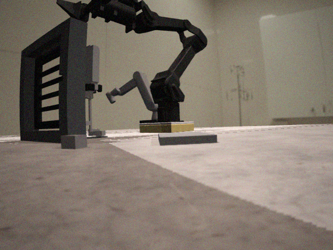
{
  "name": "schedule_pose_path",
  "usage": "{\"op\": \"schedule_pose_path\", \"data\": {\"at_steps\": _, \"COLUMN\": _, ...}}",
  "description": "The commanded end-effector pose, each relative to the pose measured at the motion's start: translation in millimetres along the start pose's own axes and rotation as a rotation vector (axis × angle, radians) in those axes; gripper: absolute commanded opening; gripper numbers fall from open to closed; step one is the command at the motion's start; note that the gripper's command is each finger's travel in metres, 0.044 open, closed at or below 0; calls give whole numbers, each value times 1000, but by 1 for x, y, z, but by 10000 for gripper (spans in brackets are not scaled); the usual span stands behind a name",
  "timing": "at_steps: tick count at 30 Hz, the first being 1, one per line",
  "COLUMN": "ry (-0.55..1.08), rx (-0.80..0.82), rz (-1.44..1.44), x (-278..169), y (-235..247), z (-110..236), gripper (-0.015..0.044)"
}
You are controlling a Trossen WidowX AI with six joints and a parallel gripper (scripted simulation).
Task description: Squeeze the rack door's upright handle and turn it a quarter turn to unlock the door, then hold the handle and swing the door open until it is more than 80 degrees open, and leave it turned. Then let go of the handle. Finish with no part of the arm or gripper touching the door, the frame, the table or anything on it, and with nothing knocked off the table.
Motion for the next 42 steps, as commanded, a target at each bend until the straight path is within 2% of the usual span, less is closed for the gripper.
{"op": "schedule_pose_path", "data": {"at_steps": 1, "ry": 4, "rx": 0, "rz": 0, "x": 0, "y": 0, "z": 0, "gripper": 374}}
{"op": "schedule_pose_path", "data": {"at_steps": 4, "ry": 61, "rx": -1, "rz": -3, "x": -3, "y": 2, "z": -7, "gripper": 297}}
{"op": "schedule_pose_path", "data": {"at_steps": 22, "ry": 502, "rx": -10, "rz": 1, "x": -31, "y": 21, "z": -39, "gripper": 297}}
{"op": "schedule_pose_path", "data": {"at_steps": 42, "ry": 990, "rx": -31, "rz": 51, "x": -59, "y": 43, "z": -44, "gripper": 297}}
Point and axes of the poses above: the point midway between the two fingers, 35 mm back from their tips, its own z axis back along the fingers, its own y axis across the jaws, x = y × z, the point moved 4 cm from there along z, back along the fingers, and after that the axes turned 8 degrees about -z, right-handed, at the moved point
